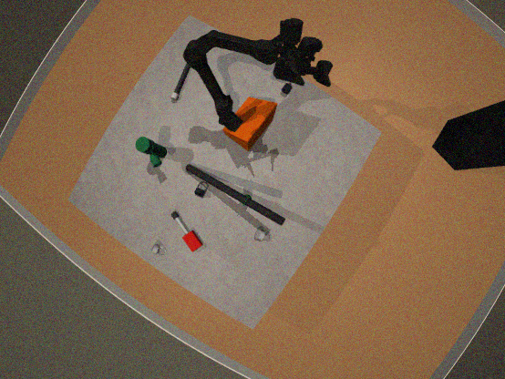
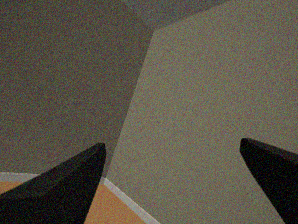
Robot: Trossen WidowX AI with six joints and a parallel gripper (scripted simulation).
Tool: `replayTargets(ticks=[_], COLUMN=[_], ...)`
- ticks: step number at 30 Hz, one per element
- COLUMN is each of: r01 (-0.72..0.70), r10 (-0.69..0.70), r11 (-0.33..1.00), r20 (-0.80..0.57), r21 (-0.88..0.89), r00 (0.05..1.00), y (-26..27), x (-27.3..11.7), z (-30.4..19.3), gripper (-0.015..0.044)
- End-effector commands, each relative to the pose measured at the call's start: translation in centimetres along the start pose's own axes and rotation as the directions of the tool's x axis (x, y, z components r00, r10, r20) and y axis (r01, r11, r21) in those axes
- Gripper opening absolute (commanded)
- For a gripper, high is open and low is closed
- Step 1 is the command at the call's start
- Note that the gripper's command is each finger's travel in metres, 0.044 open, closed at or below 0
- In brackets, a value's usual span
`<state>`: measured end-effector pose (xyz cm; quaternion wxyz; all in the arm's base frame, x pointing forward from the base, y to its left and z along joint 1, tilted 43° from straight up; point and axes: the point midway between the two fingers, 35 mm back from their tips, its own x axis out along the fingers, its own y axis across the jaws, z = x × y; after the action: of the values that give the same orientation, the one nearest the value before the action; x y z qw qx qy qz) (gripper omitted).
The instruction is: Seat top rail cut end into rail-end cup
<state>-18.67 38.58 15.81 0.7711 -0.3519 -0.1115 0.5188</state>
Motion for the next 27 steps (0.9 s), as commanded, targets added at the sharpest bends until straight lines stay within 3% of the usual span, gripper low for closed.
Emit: replayTargets(ticks=[1,7,14,21,27], r01=[0.059,0.192,0.371,0.556,0.706], r10=[-0.059,-0.17,-0.262,-0.279,-0.212], r11=[0.998,0.981,0.928,0.831,0.701], r20=[-0.152,-0.397,-0.665,-0.871,-0.974], r21=[-0.005,0.016,0.025,-0.009,-0.094], r00=[0.987,0.902,0.7,0.404,0.081], y=[-4.0,-11.1,-19.9,-27.8,-33.4], x=[4.6,9.7,11.4,8.5,2.2], z=[-3.8,-10.6,-19.5,-28.3,-35.0], gripper=[0.044,0.044,0.044,0.044,0.044])
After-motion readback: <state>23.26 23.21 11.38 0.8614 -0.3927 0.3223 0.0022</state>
